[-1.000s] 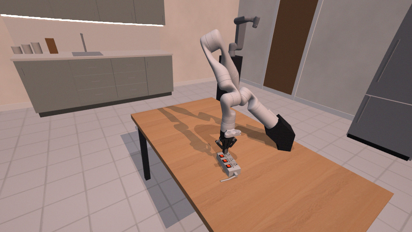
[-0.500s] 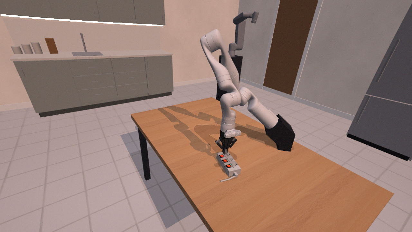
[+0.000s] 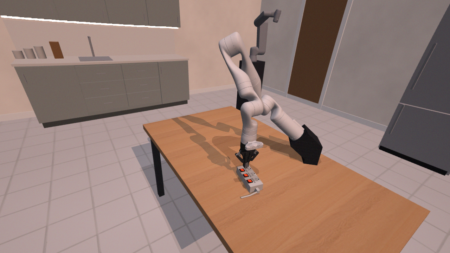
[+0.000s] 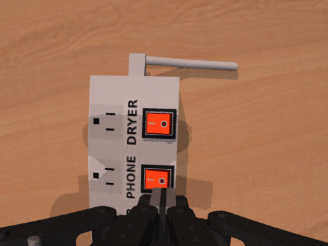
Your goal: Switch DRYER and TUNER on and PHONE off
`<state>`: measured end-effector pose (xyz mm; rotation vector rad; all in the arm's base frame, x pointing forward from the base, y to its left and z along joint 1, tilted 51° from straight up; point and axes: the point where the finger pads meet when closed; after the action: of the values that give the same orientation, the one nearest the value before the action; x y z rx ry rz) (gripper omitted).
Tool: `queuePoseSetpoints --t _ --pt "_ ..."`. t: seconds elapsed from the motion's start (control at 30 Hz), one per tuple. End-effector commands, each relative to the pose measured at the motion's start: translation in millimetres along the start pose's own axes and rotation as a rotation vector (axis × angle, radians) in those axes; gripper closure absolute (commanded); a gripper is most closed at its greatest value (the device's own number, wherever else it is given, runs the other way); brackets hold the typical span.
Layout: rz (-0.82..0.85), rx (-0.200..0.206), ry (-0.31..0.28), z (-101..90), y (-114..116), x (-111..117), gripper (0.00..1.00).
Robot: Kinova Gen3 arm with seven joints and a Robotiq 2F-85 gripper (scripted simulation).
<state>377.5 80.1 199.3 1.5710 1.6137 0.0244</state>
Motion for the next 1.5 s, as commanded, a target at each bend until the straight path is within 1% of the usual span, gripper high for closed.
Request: queuePoseSetpoints --t 0.0,0.3,0.73,1.23,1.47 --pt "0.0 -0.001 0.001 -0.2 0.1 0.4 1.0" --pt "0.0 -0.001 0.001 1.7 0.2 0.4 1.0" --pt "0.0 -0.001 0.001 11.4 0.2 0.4 1.0" --pt "0.0 -0.001 0.001 31.2 0.3 0.5 1.0" --pt "0.0 -0.001 0.001 36.6 0.4 0.5 1.0"
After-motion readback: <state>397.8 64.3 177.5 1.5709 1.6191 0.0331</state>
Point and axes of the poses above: the point where the finger pads meet when closed, its own z axis out along the fingers, its own y axis across the jaws, x = y × z, and after that the axes turned 14 degrees about -z, right-handed
